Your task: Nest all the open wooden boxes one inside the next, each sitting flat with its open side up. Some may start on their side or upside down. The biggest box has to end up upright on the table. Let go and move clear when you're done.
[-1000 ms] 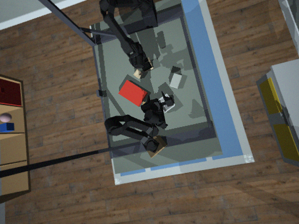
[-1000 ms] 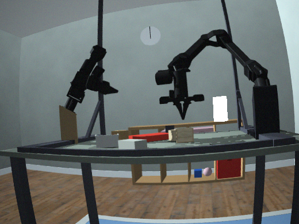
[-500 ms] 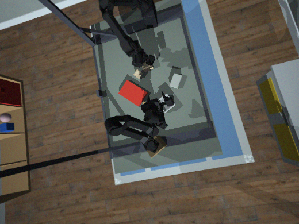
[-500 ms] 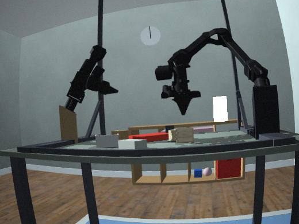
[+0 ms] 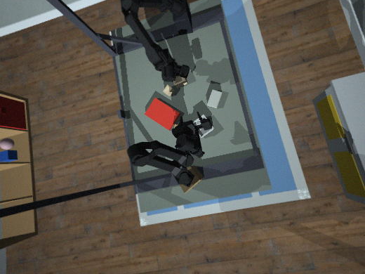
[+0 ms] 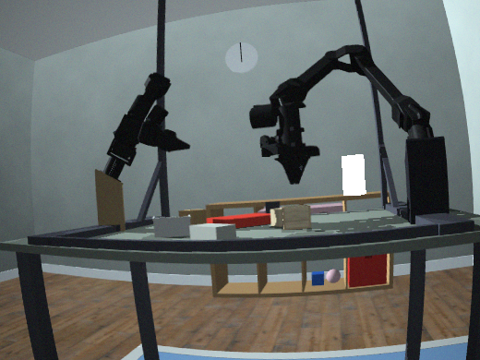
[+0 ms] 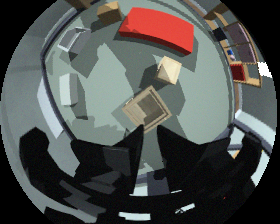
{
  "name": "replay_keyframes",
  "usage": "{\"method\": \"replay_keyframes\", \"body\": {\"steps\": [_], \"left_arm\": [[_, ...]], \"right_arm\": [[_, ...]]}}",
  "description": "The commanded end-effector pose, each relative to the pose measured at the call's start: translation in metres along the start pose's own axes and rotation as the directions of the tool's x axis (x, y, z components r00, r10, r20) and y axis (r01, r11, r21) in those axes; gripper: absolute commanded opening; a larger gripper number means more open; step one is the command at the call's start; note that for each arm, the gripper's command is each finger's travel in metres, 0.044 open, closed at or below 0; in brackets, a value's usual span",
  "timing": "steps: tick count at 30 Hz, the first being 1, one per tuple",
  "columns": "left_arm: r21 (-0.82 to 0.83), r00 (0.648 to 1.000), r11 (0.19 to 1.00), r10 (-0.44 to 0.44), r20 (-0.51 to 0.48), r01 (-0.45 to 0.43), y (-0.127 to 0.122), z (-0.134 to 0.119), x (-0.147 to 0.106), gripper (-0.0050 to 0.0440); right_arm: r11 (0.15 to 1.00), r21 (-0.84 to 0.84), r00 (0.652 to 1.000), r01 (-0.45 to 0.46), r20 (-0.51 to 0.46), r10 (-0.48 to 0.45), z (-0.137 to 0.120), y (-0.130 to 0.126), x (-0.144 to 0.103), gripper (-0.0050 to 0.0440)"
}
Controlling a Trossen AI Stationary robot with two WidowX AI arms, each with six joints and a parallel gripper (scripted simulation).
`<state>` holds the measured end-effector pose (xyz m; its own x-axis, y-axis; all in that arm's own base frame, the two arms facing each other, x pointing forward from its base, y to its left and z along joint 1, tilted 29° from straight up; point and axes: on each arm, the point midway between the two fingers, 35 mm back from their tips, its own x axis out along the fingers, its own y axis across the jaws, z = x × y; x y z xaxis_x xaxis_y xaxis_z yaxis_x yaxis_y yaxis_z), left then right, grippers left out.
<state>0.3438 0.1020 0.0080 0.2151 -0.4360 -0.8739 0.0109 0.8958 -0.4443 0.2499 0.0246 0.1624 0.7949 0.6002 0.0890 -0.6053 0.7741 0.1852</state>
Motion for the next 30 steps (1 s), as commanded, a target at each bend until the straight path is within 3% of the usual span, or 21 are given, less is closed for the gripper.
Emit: {"method": "replay_keyframes", "body": {"steps": [1,2,4,12,22,30], "left_arm": [[0.069,0.999,0.997,0.029,0.031,-0.031,-0.002,0.012,-0.009,0.0192],[0.093,0.999,0.995,0.033,0.031,-0.036,-0.003,0.013,-0.008,0.0216],[0.093,0.999,0.995,0.033,0.031,-0.036,-0.003,0.013,-0.008,0.0216],[0.294,0.997,0.953,0.069,0.017,-0.071,-0.004,0.02,0.001,0.04],[0.431,0.995,0.897,0.098,0.022,-0.098,-0.006,0.027,0.003,0.04],[0.588,0.991,0.799,0.132,0.025,-0.121,-0.009,0.035,0.008,0.04]], "right_arm": [[1.0,0.011,1.0,0.001,0.002,-0.001,0.005,-0.004,0.006,0.04],[1.0,0.026,1.0,0.004,-0.004,-0.004,0.005,-0.005,0.009,0.04],[1.0,0.026,1.0,0.004,-0.004,-0.004,0.005,-0.005,0.009,0.04],[0.993,0.119,0.999,0.023,-0.043,-0.018,0.006,-0.013,0.031,0.04],[0.974,0.219,0.993,0.057,-0.112,-0.033,-0.002,-0.017,0.045,0.04],[0.958,0.275,0.985,0.087,-0.168,-0.041,-0.001,-0.015,0.062,0.04]]}}
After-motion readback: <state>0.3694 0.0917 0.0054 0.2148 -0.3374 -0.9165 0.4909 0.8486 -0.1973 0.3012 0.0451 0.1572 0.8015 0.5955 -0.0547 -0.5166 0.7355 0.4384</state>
